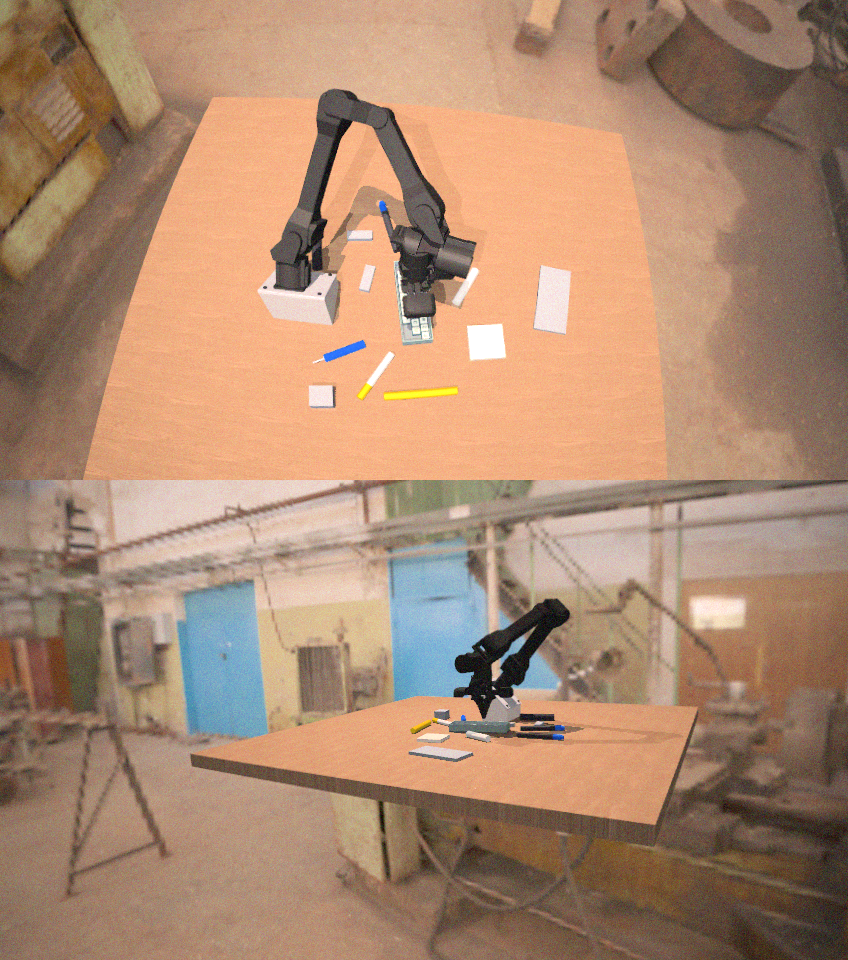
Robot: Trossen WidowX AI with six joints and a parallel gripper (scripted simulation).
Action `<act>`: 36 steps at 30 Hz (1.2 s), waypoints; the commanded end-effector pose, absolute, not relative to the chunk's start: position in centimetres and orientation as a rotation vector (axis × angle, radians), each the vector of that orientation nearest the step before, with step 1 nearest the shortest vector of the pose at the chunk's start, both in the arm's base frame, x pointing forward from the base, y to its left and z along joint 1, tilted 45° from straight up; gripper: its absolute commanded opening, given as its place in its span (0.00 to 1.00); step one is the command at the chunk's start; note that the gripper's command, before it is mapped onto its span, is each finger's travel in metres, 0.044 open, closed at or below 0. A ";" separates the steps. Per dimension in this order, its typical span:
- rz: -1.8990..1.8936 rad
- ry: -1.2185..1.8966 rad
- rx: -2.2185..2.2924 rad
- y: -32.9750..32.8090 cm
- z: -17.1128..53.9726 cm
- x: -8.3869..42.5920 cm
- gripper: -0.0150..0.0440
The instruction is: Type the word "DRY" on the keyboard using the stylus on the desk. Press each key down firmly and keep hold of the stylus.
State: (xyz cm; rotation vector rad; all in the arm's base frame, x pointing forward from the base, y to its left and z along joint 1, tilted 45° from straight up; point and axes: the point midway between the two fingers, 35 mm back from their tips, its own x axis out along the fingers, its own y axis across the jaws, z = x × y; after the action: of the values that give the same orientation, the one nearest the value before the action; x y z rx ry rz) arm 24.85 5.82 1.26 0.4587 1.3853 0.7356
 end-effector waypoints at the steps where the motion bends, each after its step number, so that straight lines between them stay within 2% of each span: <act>1: 0.739 1.389 0.455 4.7 0.1 25.0 0.25; 10: 0.739 1.389 0.455 4.6 -0.1 25.0 0.25; 16: 0.736 1.389 0.452 0.5 -4.0 26.2 0.25; 26: 0.737 1.388 0.452 0.4 -4.2 26.2 0.25; 32: 0.737 1.390 0.454 1.7 -2.9 23.0 0.25; 36: 0.737 1.390 0.454 1.8 -2.9 22.8 0.25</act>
State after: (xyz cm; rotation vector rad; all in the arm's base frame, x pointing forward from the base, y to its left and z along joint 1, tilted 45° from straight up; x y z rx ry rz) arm 23.22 1.62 -2.93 0.4604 1.3892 0.7367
